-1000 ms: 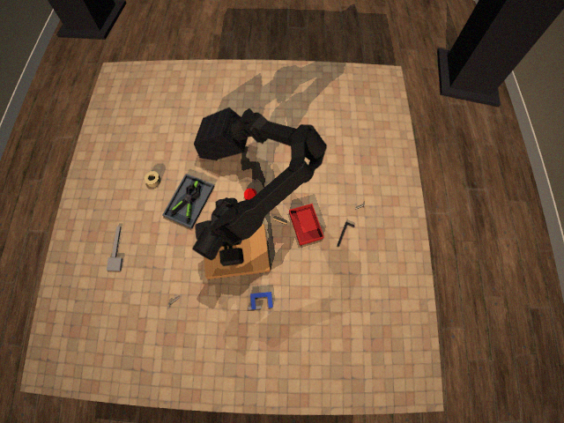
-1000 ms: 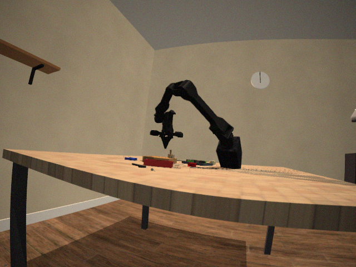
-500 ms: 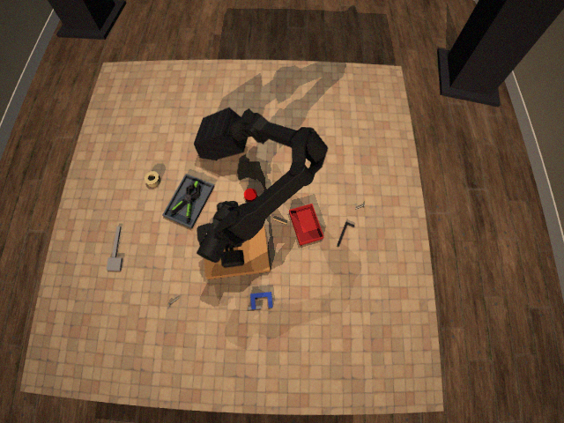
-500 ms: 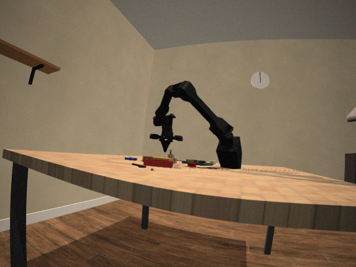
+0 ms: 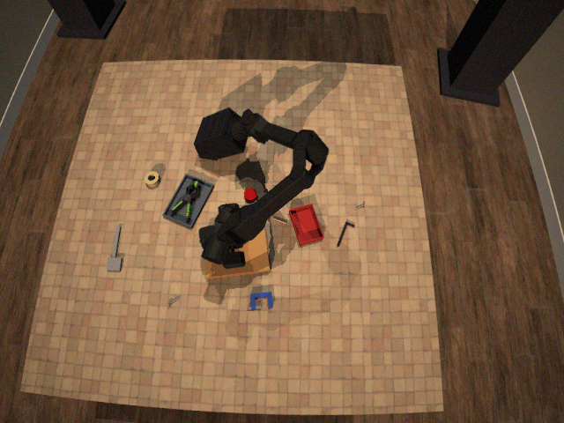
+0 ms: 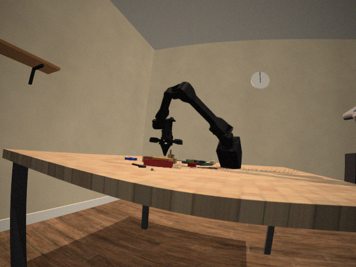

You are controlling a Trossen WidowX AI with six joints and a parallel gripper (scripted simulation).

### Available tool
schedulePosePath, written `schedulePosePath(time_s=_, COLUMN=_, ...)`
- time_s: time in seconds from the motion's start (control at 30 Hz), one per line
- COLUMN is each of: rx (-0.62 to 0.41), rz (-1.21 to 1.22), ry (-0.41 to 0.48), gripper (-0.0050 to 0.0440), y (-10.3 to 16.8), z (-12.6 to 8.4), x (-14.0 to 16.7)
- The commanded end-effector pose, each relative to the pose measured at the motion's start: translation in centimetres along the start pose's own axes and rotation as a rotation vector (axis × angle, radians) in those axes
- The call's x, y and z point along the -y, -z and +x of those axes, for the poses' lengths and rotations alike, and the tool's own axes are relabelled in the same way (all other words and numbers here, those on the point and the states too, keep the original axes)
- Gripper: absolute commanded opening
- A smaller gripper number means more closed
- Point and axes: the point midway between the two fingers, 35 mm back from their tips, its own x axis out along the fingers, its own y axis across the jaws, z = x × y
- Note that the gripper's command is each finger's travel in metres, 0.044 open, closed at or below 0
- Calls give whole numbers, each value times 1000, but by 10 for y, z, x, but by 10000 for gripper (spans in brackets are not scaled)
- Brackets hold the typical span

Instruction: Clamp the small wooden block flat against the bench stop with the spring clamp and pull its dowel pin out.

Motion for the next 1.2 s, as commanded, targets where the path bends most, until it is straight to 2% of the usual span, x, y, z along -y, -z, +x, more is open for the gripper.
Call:
schedulePosePath(time_s=0.0, rx=-5, rz=5, ry=0, gripper=0, y=0, z=4, x=2)
schedulePosePath(time_s=0.57, rx=-5, rz=5, ry=0, gripper=0, y=0, z=0, x=24)
schedulePosePath(time_s=0.7, rx=-5, rz=5, ry=0, gripper=0, y=-1, z=2, x=7)
schedulePosePath(time_s=1.17, rx=-3, rz=-2, ry=-3, gripper=0, y=0, z=0, x=7)
